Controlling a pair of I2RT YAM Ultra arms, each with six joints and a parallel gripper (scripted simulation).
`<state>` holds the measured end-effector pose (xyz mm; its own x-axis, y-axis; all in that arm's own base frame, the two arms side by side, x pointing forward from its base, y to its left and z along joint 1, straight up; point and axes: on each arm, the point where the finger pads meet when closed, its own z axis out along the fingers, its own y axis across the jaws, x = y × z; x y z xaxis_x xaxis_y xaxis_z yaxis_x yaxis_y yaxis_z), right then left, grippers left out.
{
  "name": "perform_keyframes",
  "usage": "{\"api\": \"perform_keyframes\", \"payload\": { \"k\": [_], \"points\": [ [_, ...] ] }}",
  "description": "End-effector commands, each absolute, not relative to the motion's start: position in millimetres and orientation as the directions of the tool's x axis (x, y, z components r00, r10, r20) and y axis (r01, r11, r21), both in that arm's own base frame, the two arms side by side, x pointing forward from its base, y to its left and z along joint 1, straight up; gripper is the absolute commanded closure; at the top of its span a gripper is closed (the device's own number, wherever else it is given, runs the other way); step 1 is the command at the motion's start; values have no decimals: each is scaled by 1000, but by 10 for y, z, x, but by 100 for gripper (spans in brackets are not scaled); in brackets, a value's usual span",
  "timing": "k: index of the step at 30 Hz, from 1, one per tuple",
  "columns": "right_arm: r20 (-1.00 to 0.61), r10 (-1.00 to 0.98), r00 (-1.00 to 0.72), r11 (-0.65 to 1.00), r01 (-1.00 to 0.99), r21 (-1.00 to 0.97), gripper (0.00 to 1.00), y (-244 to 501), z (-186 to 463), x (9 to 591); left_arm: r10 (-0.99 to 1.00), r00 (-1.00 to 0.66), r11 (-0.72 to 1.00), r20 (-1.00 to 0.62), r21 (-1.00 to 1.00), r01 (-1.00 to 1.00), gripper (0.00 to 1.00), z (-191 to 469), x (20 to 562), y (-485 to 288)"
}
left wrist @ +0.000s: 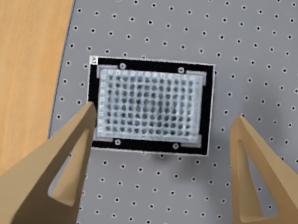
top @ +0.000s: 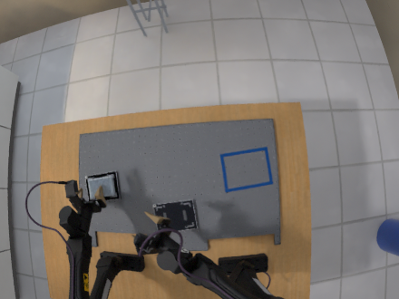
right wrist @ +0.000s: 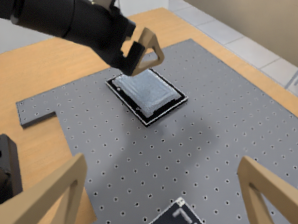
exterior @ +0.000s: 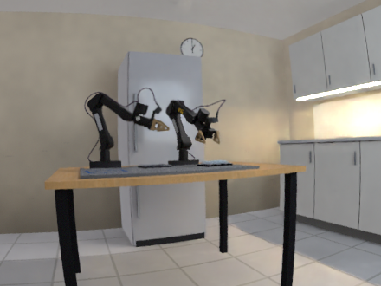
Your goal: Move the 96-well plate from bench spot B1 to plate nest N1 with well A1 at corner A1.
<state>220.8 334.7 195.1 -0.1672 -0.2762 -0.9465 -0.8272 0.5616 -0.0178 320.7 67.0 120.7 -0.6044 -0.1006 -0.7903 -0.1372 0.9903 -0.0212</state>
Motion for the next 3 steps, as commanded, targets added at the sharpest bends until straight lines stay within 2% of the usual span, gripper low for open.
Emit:
{"api": "perform_keyframes", "payload": {
  "k": [1,3],
  "points": [
    [-951,-267,-157,556,-831,-19,0,3374,1990,2198,-92,-563,990,-821,-16,-139,0,1346,3262,678],
    [-951,-267,-157,556,-831,-19,0,3374,1990,2198,-92,-563,990,-821,-16,-139,0,1346,3262,678]
  ]
}}
